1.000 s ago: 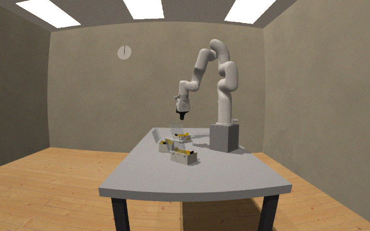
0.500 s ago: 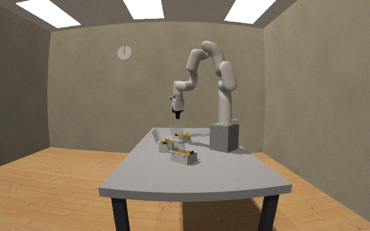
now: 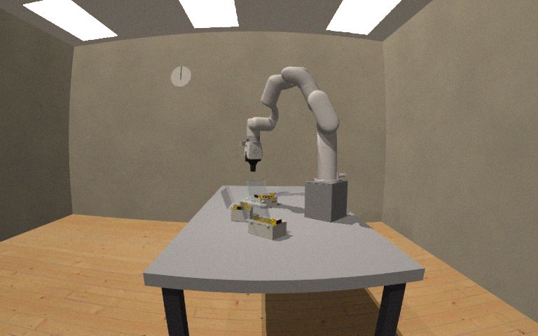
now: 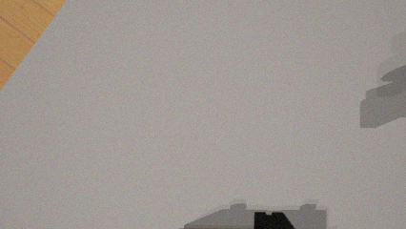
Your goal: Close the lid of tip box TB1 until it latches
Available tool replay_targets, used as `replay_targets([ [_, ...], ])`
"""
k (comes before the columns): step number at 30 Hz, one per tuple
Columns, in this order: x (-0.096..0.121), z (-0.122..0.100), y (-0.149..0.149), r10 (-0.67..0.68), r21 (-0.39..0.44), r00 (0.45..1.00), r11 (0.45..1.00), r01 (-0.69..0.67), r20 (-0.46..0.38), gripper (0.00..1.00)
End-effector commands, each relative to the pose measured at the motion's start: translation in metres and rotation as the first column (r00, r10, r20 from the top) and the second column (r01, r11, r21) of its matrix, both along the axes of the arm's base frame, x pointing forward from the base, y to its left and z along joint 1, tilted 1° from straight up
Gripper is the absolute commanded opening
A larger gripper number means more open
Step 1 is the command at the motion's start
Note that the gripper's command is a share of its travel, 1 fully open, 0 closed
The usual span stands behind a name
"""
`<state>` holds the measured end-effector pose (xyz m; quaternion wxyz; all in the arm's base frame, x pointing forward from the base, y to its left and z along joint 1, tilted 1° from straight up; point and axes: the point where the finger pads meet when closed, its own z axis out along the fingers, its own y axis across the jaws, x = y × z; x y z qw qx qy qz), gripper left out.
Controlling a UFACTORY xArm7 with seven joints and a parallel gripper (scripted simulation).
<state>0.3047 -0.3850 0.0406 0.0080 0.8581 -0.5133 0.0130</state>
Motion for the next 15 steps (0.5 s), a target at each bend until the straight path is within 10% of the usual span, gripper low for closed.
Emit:
replay_targets([
  [1, 0.0085, 0.0024, -0.0219, 0.0, 0.007, 1.0, 1.0, 0.0, 0.001, 0.0],
  [15, 0.0111, 0.0031, -0.0288, 0.0, 0.007, 1.0, 1.0, 0.0, 0.001, 0.0],
])
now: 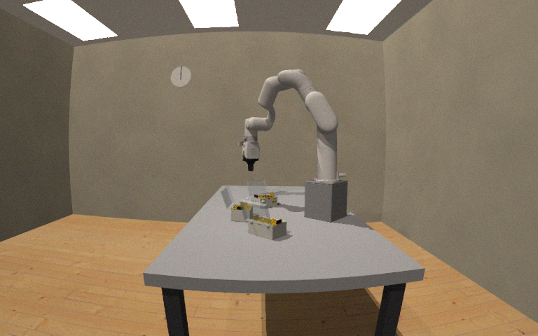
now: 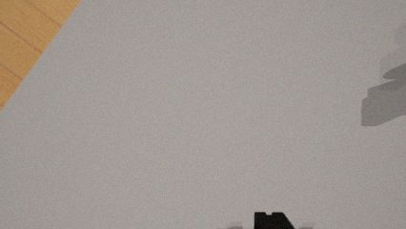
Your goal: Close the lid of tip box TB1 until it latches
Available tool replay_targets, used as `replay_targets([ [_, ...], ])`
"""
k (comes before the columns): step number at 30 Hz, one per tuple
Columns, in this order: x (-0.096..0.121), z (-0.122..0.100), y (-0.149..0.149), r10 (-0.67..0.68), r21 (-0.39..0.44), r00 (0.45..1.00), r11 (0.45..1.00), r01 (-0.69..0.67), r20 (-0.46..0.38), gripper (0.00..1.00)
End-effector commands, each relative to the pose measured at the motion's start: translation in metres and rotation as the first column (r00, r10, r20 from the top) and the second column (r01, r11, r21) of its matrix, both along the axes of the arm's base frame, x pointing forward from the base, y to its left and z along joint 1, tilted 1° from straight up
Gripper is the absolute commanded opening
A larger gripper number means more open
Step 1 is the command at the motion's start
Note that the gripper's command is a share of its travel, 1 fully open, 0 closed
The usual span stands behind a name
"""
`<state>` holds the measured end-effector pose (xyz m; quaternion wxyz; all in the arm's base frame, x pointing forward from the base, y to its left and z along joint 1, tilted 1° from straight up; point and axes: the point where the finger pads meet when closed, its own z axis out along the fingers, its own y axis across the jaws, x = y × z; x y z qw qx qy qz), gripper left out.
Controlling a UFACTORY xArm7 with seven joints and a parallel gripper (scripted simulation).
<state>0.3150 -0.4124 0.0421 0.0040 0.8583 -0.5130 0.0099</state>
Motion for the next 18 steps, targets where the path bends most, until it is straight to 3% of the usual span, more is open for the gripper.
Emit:
replay_targets([
  [1, 0.001, 0.002, -0.001, 0.0, -0.003, 1.0, 1.0, 0.0, 0.003, 0.0],
  [8, 0.001, 0.002, -0.001, 0.0, -0.003, 1.0, 1.0, 0.0, 0.003, 0.0],
  [18, 0.001, -0.015, -0.002, 0.0, -0.003, 1.0, 1.0, 0.0, 0.003, 0.0],
])
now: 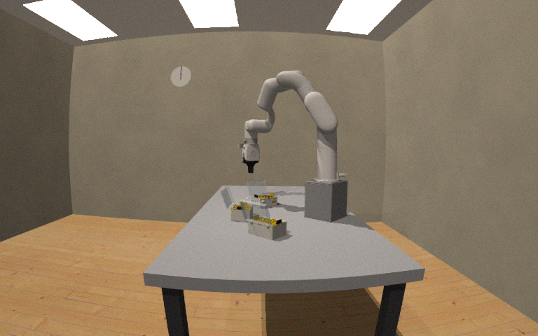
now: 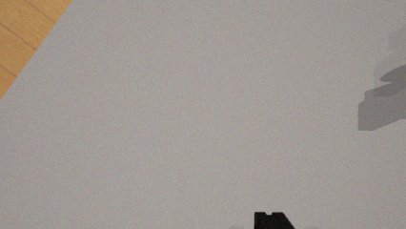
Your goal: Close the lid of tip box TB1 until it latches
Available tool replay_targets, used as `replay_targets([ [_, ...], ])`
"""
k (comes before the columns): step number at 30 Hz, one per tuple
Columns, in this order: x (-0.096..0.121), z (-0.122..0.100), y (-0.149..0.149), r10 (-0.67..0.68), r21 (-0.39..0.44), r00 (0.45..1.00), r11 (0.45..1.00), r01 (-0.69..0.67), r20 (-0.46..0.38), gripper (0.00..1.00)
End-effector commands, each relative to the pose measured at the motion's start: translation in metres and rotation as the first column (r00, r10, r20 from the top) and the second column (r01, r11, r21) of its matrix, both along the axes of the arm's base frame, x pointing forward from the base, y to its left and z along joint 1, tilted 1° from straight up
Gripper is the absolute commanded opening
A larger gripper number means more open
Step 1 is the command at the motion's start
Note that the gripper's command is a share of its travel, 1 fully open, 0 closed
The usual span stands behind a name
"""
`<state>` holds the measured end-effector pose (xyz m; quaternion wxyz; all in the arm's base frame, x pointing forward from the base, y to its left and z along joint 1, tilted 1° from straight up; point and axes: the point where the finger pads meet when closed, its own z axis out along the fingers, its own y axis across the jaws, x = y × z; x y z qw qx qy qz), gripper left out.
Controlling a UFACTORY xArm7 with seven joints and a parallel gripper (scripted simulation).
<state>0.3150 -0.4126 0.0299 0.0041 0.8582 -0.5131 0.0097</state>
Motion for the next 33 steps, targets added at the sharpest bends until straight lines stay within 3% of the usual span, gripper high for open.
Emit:
replay_targets([
  [1, 0.001, -0.005, -0.002, 0.0, -0.003, 1.0, 1.0, 0.0, 0.003, 0.0],
  [33, 0.002, -0.051, -0.002, 0.0, -0.003, 1.0, 1.0, 0.0, 0.003, 0.0],
])
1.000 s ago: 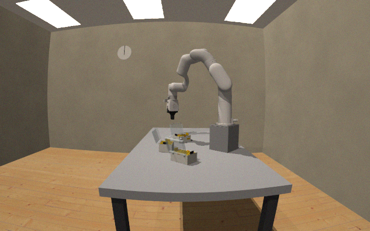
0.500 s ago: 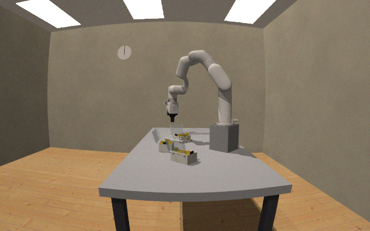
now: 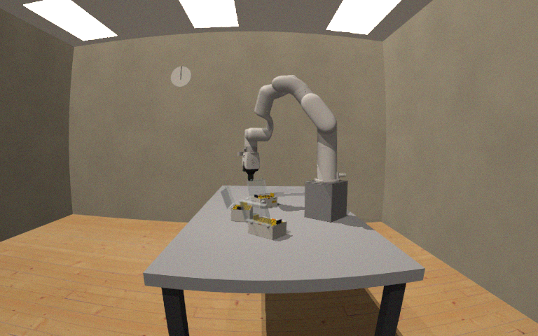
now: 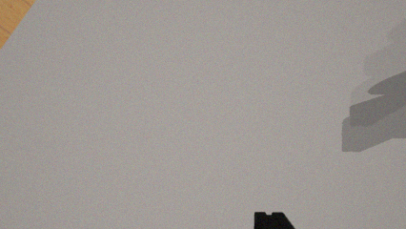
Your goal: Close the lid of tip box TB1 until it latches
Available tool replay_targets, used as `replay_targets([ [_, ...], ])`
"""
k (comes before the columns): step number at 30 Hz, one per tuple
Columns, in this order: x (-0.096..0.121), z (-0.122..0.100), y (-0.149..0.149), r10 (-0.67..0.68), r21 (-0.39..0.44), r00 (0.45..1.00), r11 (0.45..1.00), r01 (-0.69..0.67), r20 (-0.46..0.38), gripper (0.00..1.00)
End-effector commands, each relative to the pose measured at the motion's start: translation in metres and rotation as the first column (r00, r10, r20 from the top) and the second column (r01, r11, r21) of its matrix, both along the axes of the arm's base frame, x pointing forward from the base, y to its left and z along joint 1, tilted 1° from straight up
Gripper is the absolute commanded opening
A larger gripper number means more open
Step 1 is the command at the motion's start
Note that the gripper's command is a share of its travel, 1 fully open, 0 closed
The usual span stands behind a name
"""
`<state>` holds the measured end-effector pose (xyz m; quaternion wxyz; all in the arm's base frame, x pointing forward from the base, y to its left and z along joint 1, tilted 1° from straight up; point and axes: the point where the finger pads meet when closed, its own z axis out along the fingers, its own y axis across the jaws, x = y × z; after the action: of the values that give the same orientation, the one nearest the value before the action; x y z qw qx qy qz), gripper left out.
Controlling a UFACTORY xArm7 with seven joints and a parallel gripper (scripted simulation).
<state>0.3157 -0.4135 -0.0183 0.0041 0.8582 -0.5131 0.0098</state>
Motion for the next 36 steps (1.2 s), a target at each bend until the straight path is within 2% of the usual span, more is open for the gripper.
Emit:
replay_targets([
  [1, 0.001, -0.005, -0.002, 0.0, -0.003, 1.0, 1.0, 0.0, 0.003, 0.0],
  [15, 0.001, -0.006, -0.002, 0.0, -0.003, 1.0, 1.0, 0.0, 0.003, 0.0],
  [36, -0.011, -0.003, 0.021, 0.0, -0.003, 1.0, 1.0, 0.0, 0.003, 0.0],
])
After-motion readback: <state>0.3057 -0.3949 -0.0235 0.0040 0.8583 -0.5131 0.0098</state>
